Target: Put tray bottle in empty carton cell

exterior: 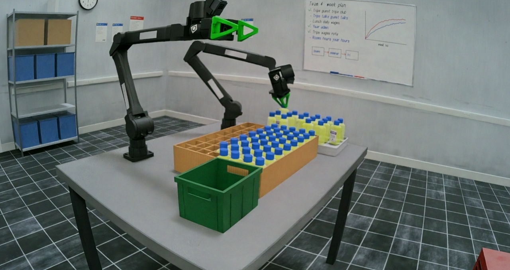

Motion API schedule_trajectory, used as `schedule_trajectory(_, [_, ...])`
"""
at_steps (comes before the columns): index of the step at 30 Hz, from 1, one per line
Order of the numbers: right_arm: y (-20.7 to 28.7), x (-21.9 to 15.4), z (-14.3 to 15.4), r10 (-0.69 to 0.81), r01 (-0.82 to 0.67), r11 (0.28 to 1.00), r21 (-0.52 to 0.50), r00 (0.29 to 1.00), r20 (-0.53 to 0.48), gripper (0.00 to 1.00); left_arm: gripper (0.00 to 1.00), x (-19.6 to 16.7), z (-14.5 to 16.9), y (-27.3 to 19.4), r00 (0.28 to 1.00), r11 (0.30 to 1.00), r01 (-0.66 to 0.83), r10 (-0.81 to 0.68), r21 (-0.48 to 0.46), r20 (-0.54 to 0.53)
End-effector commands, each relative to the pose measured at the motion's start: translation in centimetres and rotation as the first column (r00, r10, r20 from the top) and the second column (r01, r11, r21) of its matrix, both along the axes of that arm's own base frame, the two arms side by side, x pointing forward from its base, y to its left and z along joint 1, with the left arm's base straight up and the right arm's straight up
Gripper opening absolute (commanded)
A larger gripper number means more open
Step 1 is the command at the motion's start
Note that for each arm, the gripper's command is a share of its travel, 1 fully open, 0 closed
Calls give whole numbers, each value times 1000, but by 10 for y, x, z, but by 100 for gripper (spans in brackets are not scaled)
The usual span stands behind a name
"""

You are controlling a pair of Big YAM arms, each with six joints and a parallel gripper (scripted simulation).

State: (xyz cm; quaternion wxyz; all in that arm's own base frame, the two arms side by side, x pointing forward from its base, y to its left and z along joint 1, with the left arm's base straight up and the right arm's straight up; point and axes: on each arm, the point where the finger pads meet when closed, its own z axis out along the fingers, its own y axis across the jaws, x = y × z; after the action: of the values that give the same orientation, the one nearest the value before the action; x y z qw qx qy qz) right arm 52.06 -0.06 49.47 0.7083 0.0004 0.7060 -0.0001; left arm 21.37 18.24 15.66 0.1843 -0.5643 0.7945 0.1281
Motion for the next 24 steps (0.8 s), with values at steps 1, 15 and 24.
schedule_trajectory(1, [-3,5,48,-4,4,1000,-2,997,81,100,29,19,38,12,998,999,-4,1,43,66])
schedule_trajectory(15, [-3,5,48,-4,4,1000,-2,997,81,100,29,19,68,12,997,999,-5,0,54,82])
schedule_trajectory(24, [-3,5,48,-4,4,1000,-2,997,81,100,29,19,103,12,998,999,-4,1,45,69])
